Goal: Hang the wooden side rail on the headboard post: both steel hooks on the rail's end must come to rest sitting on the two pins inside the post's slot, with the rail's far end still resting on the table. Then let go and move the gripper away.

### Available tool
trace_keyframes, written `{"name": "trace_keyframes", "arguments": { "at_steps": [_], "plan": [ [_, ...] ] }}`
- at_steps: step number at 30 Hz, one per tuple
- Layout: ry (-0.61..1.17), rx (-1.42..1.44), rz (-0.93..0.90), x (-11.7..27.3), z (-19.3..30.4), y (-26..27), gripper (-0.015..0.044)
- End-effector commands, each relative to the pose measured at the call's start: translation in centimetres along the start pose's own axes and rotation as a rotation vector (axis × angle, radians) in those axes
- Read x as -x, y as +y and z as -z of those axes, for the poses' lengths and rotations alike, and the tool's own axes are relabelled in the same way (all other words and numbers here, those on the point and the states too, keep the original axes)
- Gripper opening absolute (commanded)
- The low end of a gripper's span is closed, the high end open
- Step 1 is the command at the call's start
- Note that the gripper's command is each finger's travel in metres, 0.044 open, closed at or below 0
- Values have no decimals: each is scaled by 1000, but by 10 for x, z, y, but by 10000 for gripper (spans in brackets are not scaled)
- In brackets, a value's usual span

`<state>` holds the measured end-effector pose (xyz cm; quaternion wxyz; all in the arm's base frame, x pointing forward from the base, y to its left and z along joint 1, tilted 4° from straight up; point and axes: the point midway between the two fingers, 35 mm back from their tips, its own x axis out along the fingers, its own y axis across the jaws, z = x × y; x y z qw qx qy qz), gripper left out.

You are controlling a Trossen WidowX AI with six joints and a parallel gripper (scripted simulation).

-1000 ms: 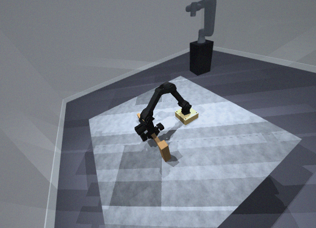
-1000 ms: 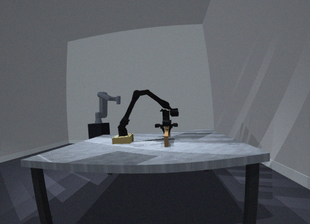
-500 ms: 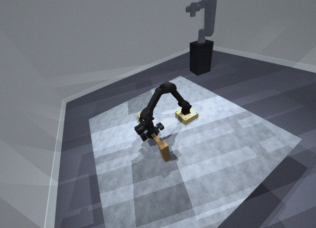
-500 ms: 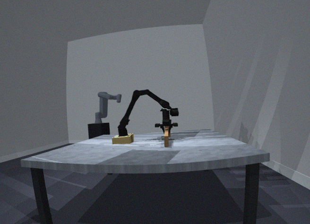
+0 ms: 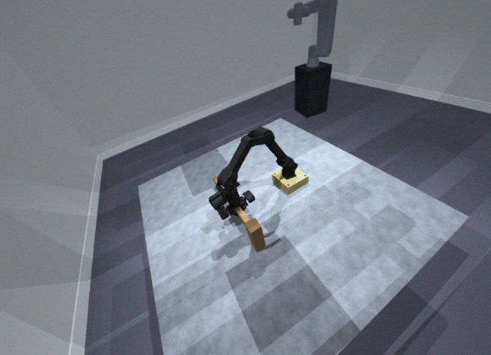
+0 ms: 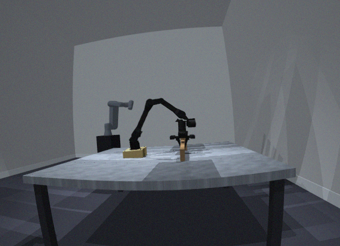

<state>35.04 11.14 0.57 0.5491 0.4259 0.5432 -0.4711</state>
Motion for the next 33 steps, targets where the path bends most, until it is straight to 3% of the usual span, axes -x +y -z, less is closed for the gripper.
{"name": "trace_keyframes", "arguments": {
  "at_steps": [1,33],
  "plan": [
    [-2,-4,-20,7,0,4,0],
    [-2,-4,-21,6,3,7,0]
  ]
}}
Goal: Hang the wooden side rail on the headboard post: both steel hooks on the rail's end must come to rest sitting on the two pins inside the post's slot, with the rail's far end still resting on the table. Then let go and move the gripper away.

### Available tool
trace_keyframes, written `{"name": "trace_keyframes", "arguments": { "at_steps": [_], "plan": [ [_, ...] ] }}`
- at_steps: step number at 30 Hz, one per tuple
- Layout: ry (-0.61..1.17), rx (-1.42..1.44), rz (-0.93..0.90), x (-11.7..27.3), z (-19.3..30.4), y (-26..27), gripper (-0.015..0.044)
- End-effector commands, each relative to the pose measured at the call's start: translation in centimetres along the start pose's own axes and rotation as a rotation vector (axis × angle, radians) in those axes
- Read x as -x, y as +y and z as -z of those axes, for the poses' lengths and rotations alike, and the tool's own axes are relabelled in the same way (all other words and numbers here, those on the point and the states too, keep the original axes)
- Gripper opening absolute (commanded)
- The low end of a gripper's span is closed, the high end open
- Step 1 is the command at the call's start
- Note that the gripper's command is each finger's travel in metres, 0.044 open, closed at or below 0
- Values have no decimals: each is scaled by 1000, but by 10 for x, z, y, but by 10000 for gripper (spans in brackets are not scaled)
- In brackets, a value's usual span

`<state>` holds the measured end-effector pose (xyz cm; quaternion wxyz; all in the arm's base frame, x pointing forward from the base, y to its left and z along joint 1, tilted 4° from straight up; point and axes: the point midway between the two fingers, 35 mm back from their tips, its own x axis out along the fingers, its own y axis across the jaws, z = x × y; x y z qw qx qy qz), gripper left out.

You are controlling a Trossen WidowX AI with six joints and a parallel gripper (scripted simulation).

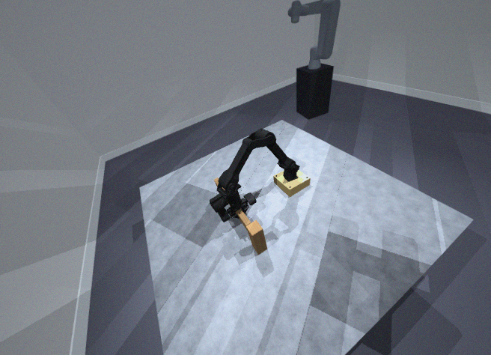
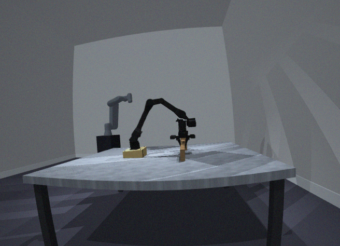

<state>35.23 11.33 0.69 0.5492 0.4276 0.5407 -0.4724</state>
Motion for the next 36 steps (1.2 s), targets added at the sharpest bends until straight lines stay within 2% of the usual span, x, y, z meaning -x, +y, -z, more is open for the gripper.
{"name": "trace_keyframes", "arguments": {
  "at_steps": [1,36],
  "plan": [
    [0,2,-18,4,1,5,0],
    [1,2,-18,4,4,8,0]
  ]
}}
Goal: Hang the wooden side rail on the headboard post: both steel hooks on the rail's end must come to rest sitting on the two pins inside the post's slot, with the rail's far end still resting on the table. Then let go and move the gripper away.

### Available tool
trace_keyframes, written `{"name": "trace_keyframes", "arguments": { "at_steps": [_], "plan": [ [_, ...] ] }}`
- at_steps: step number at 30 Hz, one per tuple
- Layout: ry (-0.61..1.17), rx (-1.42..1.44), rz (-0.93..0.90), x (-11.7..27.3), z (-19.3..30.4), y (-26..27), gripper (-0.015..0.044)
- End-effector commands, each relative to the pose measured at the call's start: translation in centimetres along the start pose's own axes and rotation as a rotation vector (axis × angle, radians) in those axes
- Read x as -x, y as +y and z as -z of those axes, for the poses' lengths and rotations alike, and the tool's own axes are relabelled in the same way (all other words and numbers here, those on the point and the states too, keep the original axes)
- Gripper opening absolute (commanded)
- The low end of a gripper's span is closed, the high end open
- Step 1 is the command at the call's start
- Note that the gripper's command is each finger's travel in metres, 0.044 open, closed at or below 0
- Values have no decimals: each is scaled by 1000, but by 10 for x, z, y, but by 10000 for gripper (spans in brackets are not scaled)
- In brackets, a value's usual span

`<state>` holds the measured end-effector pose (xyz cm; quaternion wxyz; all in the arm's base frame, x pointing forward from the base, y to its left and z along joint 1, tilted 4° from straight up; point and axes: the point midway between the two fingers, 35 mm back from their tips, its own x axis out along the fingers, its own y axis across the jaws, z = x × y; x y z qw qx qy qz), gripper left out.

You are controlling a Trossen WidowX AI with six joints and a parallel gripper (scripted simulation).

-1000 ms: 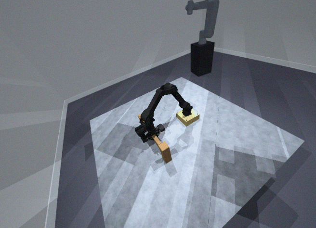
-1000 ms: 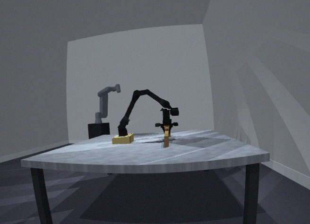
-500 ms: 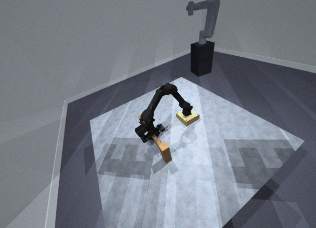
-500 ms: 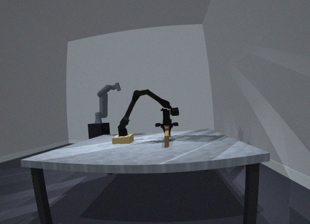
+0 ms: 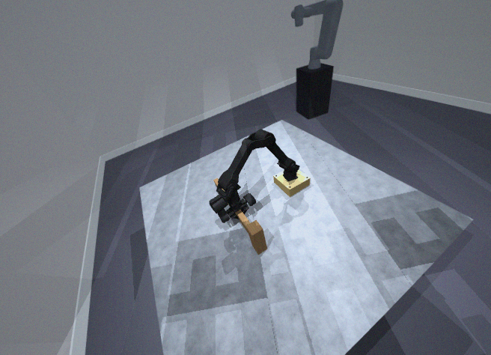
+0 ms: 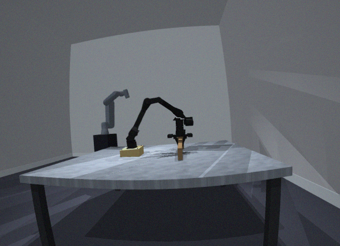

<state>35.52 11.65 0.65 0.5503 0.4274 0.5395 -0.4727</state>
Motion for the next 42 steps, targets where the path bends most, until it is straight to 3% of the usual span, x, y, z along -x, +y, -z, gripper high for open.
{"name": "trace_keyframes", "arguments": {
  "at_steps": [1,42],
  "plan": [
    [4,2,-17,5,2,5,0],
    [4,2,-16,2,6,3,0]
  ]
}}
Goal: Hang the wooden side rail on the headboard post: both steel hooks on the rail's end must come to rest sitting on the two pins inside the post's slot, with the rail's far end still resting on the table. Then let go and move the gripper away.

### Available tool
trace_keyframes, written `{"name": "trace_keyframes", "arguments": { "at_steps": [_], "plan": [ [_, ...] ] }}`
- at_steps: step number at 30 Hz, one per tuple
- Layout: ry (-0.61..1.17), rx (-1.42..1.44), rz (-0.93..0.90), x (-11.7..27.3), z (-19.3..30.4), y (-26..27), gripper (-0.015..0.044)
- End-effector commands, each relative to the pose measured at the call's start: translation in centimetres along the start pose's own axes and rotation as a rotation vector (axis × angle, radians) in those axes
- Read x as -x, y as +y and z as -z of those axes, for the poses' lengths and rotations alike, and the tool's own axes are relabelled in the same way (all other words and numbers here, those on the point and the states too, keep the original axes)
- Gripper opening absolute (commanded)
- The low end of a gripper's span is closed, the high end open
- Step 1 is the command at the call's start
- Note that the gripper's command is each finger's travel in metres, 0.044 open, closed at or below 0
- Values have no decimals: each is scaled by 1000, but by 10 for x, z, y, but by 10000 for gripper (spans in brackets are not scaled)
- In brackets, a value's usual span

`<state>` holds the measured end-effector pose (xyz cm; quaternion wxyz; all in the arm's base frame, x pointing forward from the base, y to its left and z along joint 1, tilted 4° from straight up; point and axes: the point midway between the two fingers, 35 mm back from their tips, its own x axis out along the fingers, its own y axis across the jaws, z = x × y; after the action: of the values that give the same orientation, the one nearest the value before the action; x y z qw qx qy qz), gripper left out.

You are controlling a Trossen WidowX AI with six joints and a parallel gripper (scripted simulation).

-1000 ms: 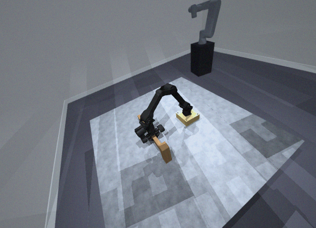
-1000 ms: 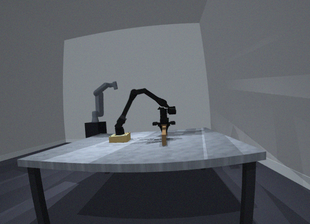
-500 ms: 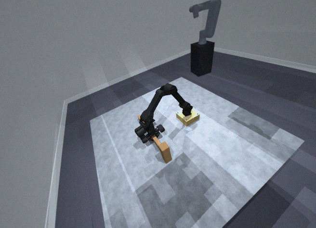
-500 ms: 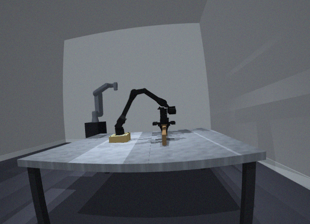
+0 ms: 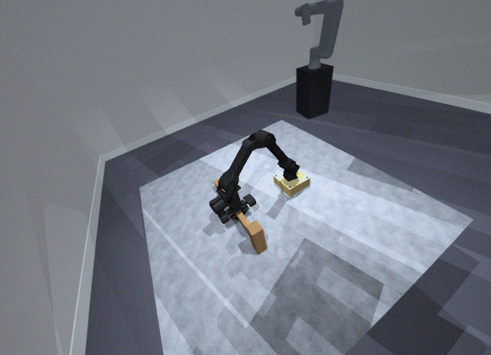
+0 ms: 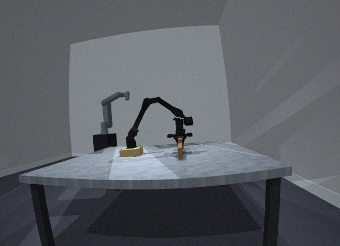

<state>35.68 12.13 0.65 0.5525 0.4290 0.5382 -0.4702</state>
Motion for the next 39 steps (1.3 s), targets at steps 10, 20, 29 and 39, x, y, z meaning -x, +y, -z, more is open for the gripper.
{"name": "trace_keyframes", "arguments": {
  "at_steps": [10,20,29,39],
  "plan": [
    [4,1,-9,2,3,0,0],
    [4,1,-9,3,4,0,0],
    [4,1,-9,4,4,0,0],
    [4,1,-9,5,5,1,0]
  ]
}}
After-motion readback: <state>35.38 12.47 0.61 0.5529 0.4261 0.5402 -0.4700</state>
